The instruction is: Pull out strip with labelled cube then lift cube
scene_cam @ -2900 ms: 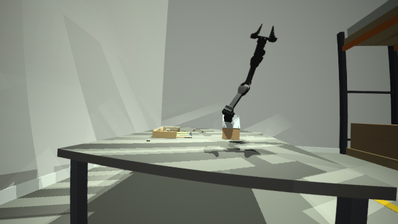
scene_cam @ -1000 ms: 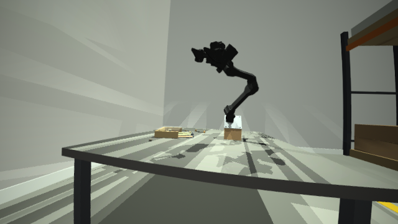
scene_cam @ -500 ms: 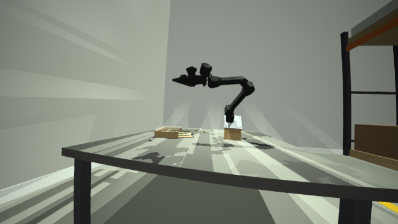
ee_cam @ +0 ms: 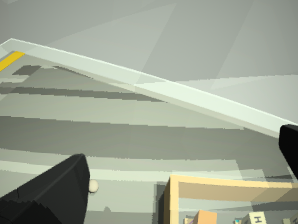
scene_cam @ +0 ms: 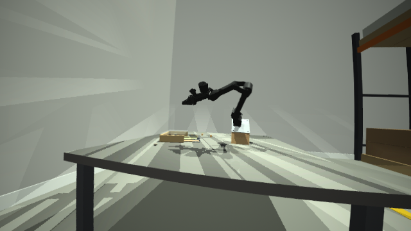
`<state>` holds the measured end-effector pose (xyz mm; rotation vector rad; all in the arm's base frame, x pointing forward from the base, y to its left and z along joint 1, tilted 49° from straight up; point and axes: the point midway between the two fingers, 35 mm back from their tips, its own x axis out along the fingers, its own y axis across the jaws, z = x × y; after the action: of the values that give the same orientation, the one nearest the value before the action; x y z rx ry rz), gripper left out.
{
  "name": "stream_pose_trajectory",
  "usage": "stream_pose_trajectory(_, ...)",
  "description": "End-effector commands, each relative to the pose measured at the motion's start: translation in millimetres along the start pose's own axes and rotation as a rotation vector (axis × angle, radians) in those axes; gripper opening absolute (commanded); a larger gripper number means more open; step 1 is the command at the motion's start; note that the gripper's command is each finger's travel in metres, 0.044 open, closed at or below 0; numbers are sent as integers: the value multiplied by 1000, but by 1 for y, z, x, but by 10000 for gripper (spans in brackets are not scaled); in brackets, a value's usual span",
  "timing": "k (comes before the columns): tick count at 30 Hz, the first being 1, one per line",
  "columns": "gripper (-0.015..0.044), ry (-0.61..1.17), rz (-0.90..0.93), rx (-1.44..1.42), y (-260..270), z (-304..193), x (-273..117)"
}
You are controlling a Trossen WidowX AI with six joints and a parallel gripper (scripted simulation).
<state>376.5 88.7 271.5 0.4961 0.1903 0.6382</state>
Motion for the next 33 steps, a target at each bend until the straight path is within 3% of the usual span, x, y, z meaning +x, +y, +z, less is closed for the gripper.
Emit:
stream_pose_trajectory(1,400,86,-70,82,-51,-51,-15)
stream_pose_trajectory(12,400,240,-208,379,-123,-178,-89)
stream_pose_trajectory(21,400,245,-212,395,-124,-184,-93)
stream_pose_trajectory(33,85,663,-139,322,-159,-221,-32)
